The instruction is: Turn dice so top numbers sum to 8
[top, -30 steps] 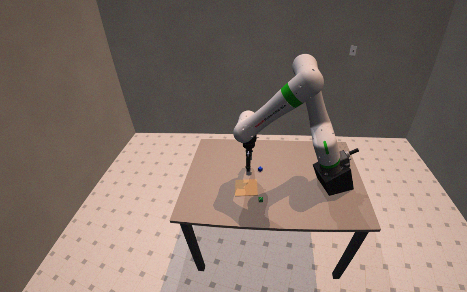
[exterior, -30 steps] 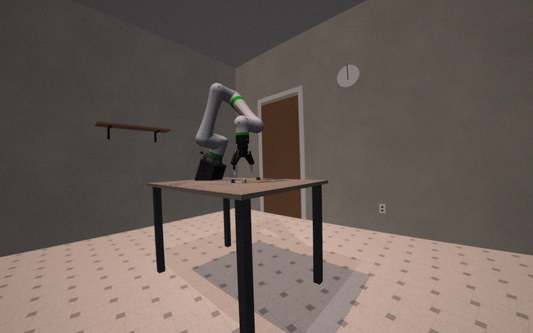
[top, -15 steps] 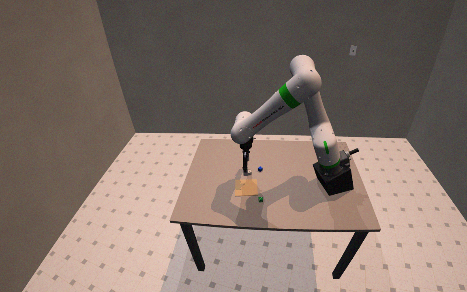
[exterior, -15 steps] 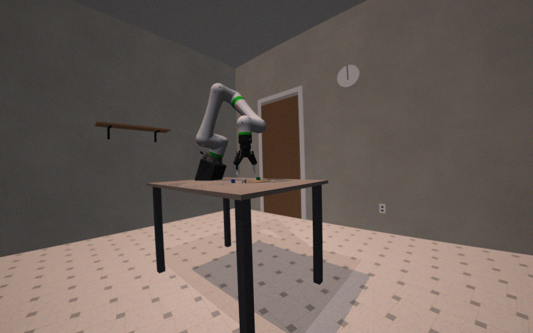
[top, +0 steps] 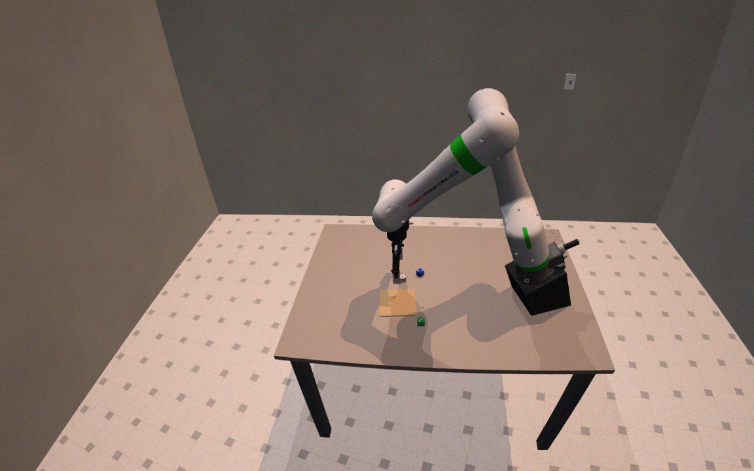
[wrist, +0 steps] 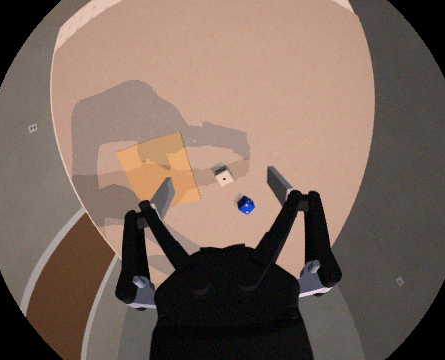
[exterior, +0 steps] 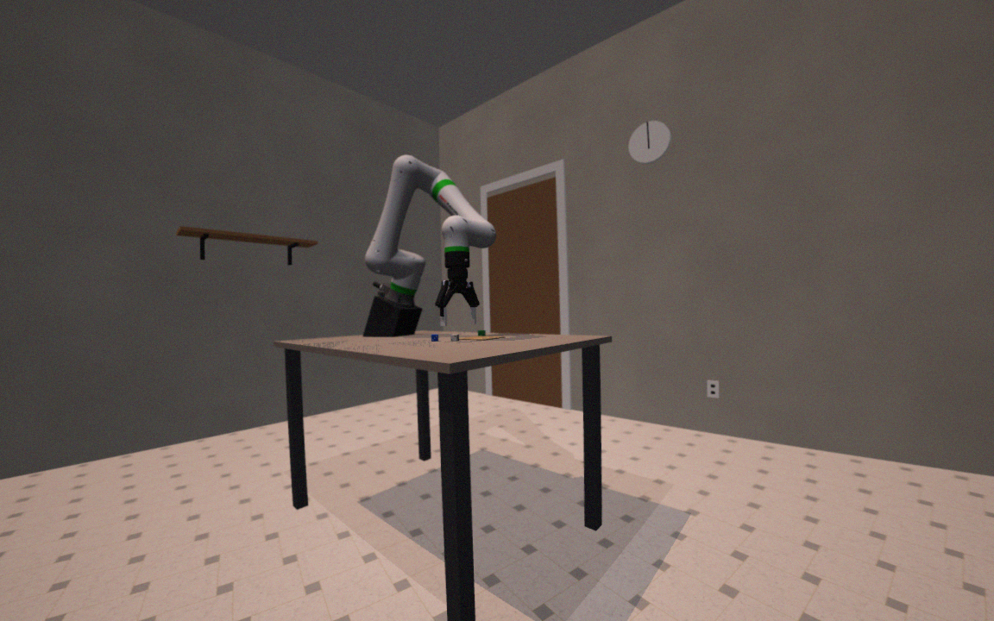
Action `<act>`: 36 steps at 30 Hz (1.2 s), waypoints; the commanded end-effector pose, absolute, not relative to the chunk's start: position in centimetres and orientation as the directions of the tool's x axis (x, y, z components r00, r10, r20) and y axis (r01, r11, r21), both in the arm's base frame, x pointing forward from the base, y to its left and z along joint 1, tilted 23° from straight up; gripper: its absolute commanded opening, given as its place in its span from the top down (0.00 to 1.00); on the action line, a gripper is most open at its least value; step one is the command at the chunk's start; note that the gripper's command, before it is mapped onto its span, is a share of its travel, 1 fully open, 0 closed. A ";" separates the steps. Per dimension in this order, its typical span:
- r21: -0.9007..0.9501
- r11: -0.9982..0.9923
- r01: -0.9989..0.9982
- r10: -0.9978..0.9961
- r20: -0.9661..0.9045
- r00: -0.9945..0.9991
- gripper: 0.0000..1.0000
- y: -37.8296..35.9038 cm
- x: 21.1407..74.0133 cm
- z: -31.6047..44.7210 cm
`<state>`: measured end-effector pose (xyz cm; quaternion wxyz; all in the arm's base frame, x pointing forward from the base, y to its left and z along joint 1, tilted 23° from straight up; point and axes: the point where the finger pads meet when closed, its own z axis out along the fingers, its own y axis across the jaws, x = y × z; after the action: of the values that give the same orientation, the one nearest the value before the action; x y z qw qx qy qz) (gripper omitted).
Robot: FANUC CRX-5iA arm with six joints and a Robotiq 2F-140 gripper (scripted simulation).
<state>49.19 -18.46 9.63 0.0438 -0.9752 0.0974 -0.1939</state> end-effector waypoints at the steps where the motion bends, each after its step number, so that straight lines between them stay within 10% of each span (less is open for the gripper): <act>1: -0.123 -0.977 -0.173 -0.207 0.370 0.906 0.00 -18.5 49.2 9.7; 36: -0.123 -0.977 -0.173 -0.207 0.370 0.906 0.00 -10.9 48.1 9.6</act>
<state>48.44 -13.33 9.55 0.0460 -0.9753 0.0960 -0.1937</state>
